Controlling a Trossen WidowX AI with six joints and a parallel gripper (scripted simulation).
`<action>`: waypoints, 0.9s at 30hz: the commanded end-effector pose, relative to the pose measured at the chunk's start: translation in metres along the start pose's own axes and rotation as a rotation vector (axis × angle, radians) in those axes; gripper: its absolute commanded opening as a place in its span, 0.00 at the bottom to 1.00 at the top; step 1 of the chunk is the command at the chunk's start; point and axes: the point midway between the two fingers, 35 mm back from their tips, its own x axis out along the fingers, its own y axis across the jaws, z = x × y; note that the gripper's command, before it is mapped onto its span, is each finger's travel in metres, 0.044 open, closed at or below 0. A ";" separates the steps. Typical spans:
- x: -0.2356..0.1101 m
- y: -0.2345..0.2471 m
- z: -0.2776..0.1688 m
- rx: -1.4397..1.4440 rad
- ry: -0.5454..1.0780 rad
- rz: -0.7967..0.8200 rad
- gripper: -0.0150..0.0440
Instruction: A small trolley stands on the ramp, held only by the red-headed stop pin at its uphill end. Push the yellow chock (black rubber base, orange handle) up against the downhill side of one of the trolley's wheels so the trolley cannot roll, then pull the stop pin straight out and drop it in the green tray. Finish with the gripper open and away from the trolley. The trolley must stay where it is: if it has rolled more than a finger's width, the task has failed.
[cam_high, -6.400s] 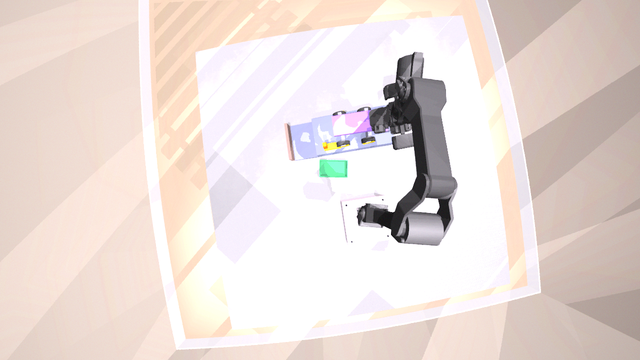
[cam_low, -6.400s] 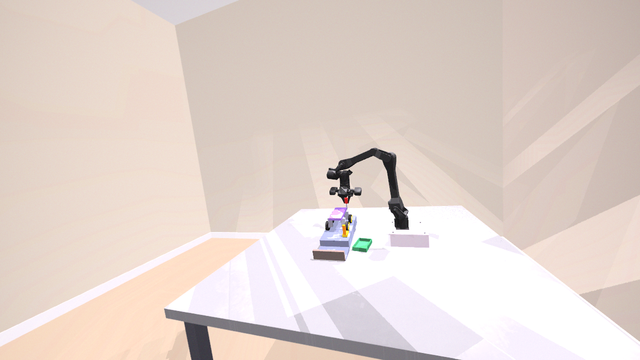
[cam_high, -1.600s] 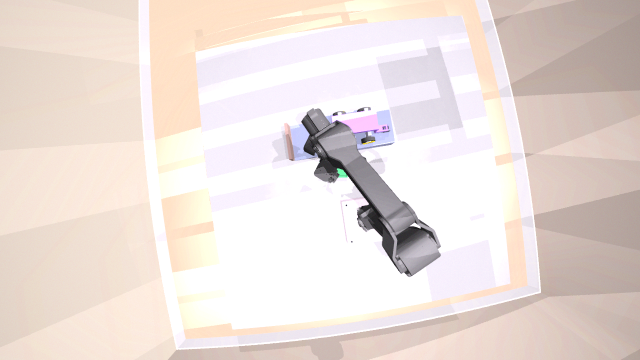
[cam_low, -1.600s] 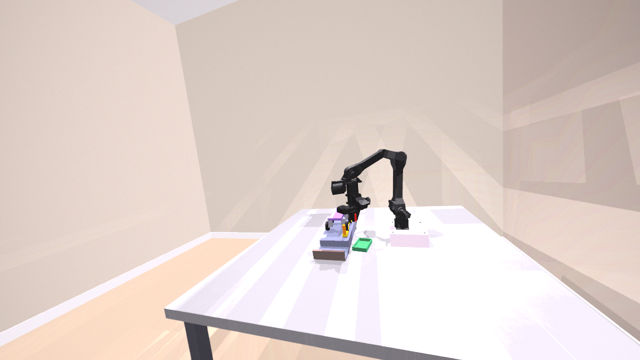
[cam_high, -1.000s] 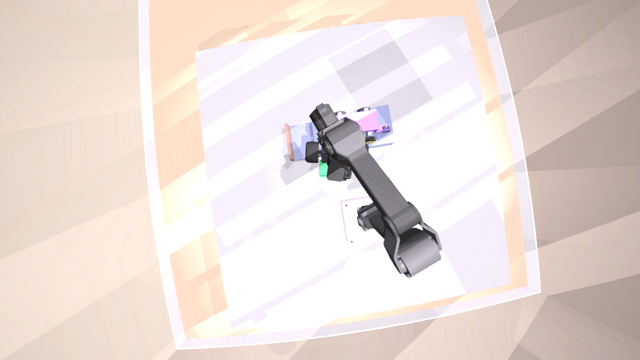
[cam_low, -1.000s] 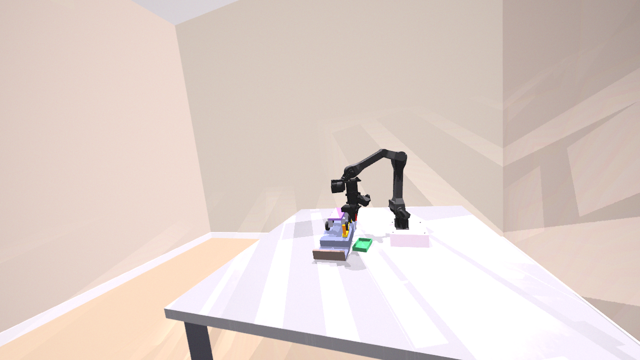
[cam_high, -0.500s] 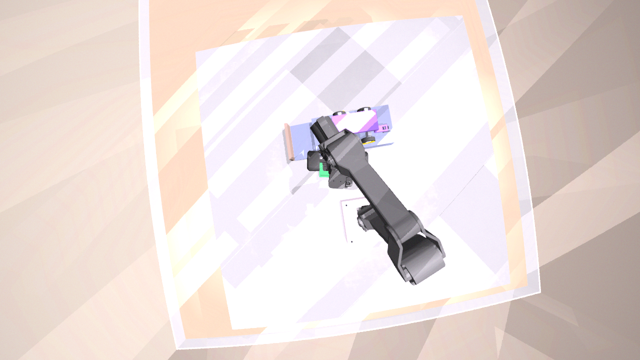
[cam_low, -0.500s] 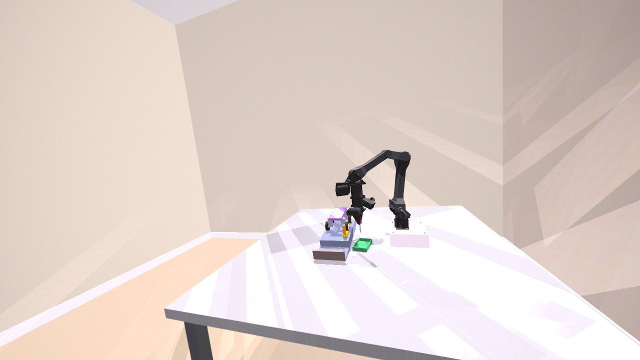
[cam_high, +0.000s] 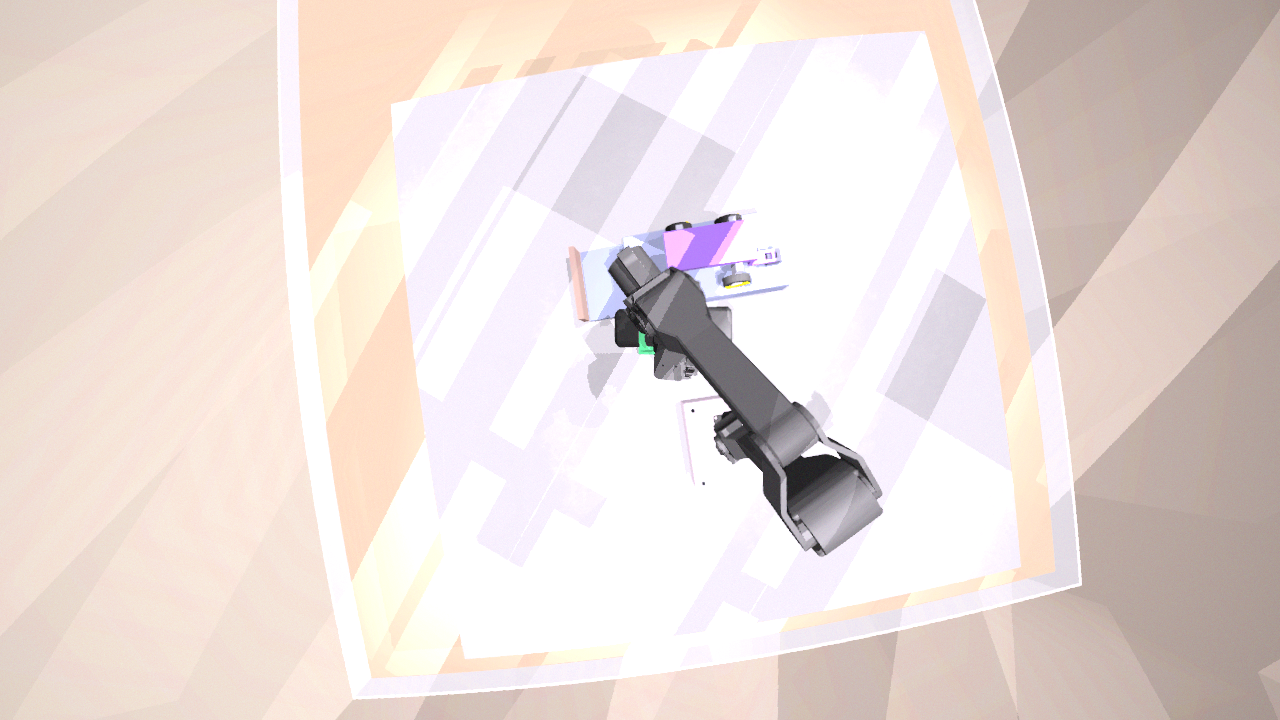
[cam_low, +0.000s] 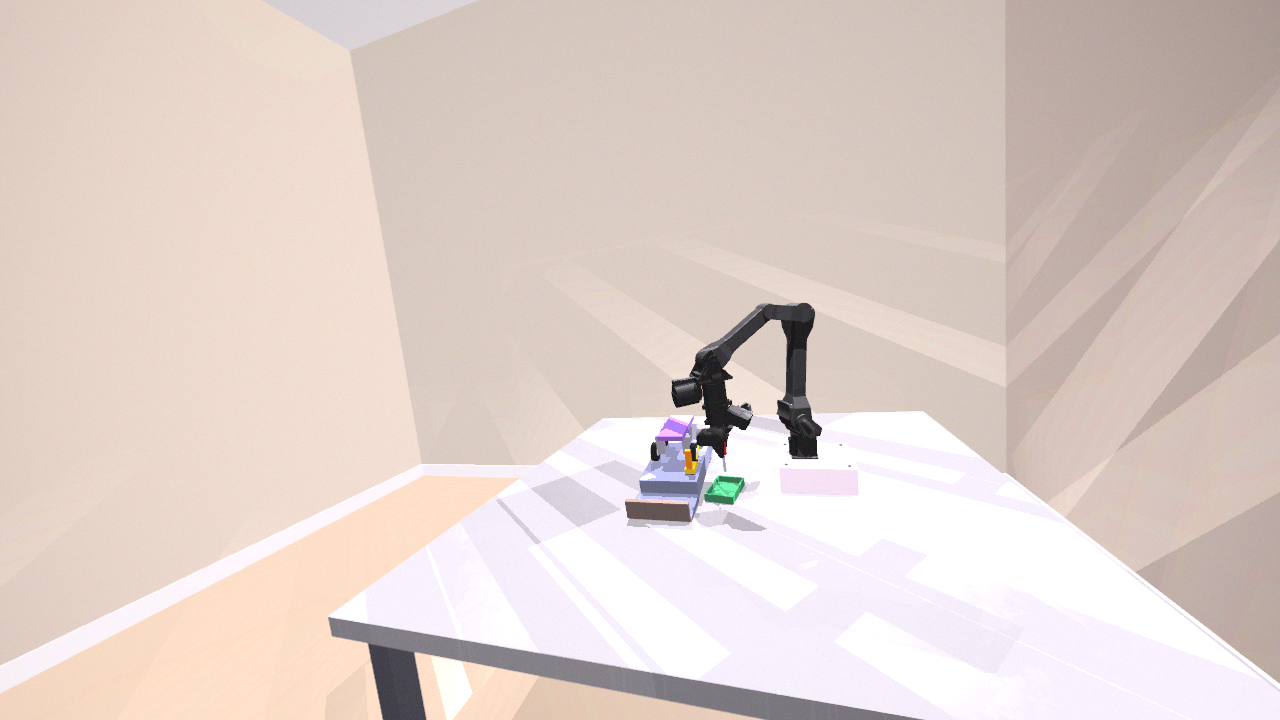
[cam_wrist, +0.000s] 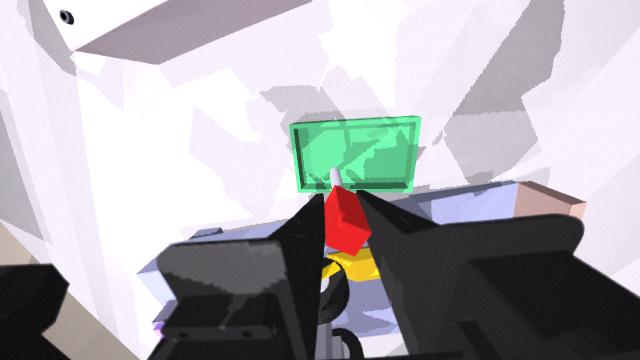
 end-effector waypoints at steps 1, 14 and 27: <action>0.014 0.005 0.000 0.000 0.002 0.037 0.25; 0.047 0.018 0.001 0.000 0.002 0.039 0.25; 0.047 0.012 0.001 0.000 0.002 0.038 0.58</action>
